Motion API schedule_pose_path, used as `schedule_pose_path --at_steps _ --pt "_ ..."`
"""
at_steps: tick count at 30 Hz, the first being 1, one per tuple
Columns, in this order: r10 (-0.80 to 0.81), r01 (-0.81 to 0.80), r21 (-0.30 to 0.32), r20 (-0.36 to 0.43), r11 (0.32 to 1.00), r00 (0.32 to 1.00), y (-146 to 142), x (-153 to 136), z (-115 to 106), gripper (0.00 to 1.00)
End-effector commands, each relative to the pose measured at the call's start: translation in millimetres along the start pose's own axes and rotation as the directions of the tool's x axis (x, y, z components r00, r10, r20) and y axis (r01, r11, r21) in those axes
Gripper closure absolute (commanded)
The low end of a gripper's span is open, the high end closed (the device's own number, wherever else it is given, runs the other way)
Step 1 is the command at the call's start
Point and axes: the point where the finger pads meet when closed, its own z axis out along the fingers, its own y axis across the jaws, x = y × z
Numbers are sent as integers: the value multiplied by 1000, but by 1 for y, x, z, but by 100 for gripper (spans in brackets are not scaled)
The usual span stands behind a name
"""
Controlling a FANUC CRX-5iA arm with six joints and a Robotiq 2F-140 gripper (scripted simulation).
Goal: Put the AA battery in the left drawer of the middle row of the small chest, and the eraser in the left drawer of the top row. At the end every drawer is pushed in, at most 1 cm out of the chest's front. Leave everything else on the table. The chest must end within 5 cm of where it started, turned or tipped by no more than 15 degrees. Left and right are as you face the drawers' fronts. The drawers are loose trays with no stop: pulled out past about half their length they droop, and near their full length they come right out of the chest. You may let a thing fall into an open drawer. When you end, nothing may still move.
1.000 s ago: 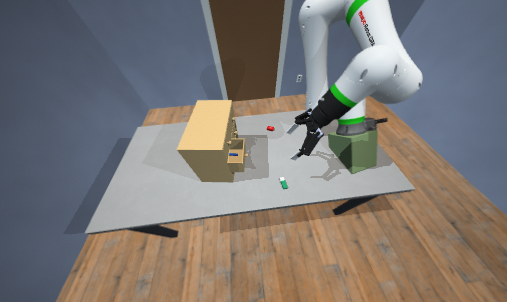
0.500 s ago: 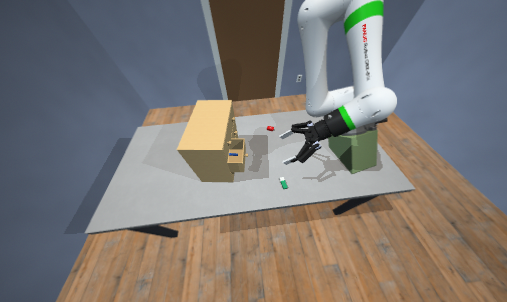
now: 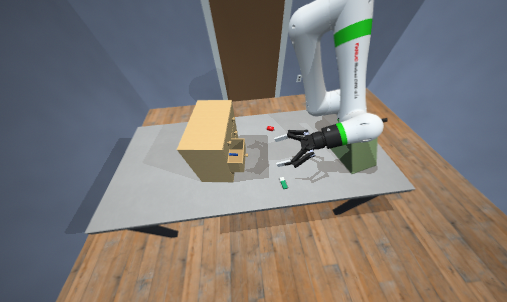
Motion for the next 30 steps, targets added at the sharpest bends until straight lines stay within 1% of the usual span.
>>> schedule_pose_path --at_steps 1,8,18,19,30 --pt "4 -4 1 -67 1000 998 2 0 7 0" --pt "4 -4 1 -114 1000 994 2 -1 13 0" --pt "5 -4 2 -123 1000 992 2 -2 14 0" --pt "5 -4 2 -123 1000 992 2 -2 14 100" --pt "5 -4 2 -123 1000 992 2 -2 14 100"
